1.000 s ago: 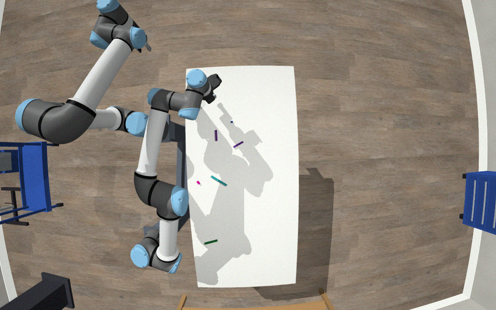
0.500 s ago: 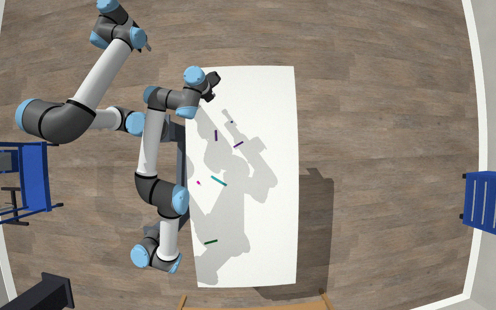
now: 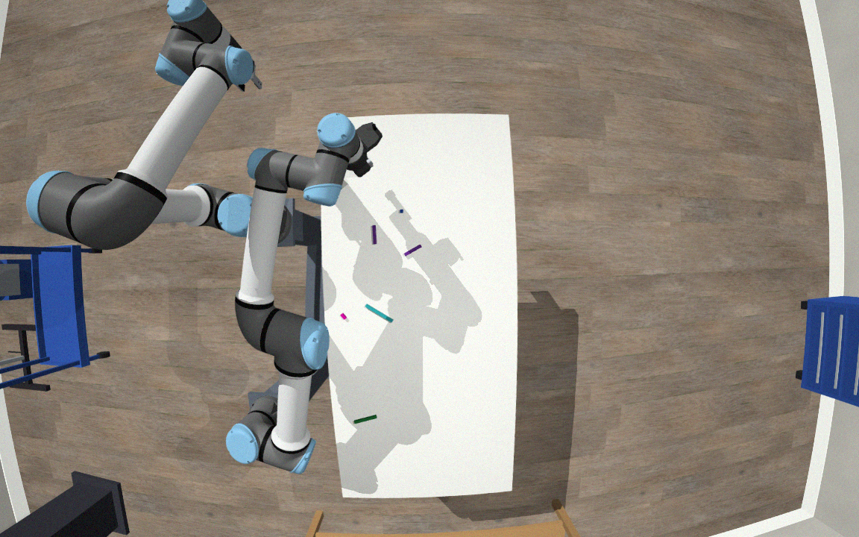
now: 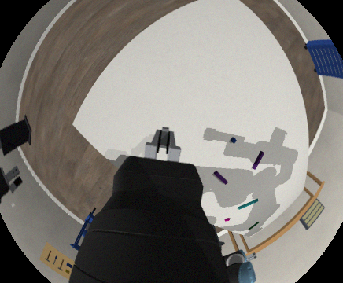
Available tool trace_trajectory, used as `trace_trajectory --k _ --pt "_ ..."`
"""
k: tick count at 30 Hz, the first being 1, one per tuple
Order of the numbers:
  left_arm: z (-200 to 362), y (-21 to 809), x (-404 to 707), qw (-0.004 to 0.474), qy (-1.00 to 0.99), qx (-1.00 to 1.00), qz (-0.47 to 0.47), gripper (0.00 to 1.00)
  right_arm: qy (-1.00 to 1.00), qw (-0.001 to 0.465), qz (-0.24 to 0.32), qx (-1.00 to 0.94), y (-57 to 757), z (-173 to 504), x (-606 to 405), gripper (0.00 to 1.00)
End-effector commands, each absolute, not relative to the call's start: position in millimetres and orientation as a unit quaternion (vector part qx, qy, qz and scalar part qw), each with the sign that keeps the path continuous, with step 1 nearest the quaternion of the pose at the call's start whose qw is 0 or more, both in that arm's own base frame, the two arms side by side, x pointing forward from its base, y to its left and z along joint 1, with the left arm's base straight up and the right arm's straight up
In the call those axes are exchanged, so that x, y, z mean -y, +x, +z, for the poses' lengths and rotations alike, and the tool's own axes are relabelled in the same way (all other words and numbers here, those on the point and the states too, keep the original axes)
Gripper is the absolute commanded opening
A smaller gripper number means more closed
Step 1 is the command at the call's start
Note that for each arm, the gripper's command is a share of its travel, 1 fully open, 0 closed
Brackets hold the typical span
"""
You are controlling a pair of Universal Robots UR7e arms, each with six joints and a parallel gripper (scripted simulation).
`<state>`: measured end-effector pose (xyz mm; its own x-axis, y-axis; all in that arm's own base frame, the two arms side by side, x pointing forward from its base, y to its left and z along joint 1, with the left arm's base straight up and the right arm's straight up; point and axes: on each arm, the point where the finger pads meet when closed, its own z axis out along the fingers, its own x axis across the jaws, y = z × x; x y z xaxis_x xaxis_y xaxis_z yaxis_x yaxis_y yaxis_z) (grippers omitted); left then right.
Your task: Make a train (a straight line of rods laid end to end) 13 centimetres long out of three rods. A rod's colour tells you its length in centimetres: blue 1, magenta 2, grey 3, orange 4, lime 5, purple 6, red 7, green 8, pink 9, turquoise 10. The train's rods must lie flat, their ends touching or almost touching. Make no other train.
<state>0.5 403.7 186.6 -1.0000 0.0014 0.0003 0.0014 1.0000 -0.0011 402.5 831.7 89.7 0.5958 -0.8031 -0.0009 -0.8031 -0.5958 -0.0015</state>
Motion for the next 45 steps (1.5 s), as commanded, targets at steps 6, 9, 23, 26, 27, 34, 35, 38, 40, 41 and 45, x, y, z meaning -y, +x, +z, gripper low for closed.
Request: trace_trajectory --k 6,9,23,26,27,34,35,38,40,41,45 --pt "187 1 -404 0.000 -0.001 1.000 0.000 1.00 -0.893 0.002 0.000 -0.450 403 92 -832 0.24" --pt "187 1 -404 0.000 -0.001 1.000 0.000 1.00 -0.892 0.002 0.000 -0.451 403 92 -832 0.24" --pt "187 1 -404 0.000 -0.001 1.000 0.000 1.00 -0.883 0.001 0.000 -0.469 406 97 -828 0.24" --pt "187 1 -404 0.000 -0.001 1.000 0.000 1.00 -0.878 0.001 0.000 -0.478 407 99 -825 0.24" --pt "187 1 -404 0.000 -0.001 1.000 0.000 1.00 -0.876 0.001 0.000 -0.481 407 100 -825 0.24" --pt "187 1 -404 0.000 -0.001 1.000 0.000 1.00 -0.865 0.001 0.000 -0.502 410 105 -819 0.24" --pt "187 1 -404 0.000 -0.001 1.000 0.000 1.00 -0.862 0.001 0.000 -0.507 410 107 -817 0.24" --pt "187 1 -404 0.000 -0.001 1.000 0.000 1.00 -0.853 0.001 0.000 -0.522 412 110 -812 0.24" --pt "187 1 -404 0.000 -0.001 1.000 0.000 1.00 -0.846 0.001 0.000 -0.533 413 113 -808 0.24" --pt "187 1 -404 0.000 -0.001 1.000 0.000 1.00 -0.842 0.001 0.000 -0.539 414 114 -806 0.24" --pt "187 1 -404 0.000 -0.001 1.000 0.000 1.00 -0.825 0.001 0.000 -0.564 416 120 -795 0.24"
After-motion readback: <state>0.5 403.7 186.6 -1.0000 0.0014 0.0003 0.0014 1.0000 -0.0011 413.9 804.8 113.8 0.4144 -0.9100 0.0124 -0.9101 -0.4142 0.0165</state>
